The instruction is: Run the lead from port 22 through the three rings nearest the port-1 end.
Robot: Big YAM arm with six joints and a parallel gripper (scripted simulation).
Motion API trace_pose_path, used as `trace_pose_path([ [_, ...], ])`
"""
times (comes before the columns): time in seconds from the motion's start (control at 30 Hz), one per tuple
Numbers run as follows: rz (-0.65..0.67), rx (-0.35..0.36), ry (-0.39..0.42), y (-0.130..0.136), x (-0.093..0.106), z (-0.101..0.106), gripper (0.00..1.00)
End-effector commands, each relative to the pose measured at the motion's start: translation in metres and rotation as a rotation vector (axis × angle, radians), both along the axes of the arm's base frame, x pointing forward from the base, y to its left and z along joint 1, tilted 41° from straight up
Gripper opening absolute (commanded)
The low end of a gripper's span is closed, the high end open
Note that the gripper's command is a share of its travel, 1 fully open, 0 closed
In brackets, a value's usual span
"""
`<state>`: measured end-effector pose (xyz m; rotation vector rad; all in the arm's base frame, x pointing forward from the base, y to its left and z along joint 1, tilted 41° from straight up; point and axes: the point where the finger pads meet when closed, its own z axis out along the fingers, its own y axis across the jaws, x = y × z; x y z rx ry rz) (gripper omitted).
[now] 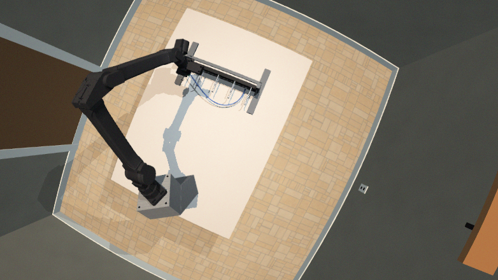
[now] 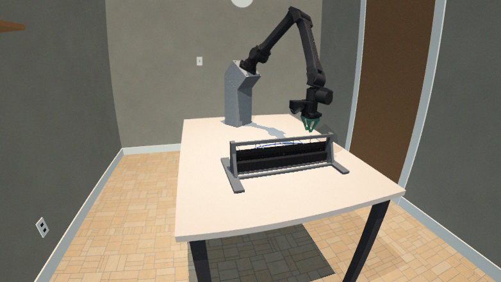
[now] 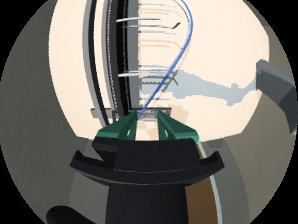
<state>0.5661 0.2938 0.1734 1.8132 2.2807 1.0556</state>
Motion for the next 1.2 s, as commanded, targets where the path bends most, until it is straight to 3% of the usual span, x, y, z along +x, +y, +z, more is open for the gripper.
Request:
trace_pose_path([
  [0.0,-0.015,0.018,-0.053,-0.0146,0.005,0.0379,0.32],
  [0.27,-0.017,0.019,-0.055,-0.0158,0.0041,0.0389,0.32],
  [0.3,-0.017,0.02,-0.055,-0.0158,0.0042,0.0392,0.0],
  [1.17,-0.018,0.02,-0.055,-0.0158,0.0042,0.0392,0.0],
])
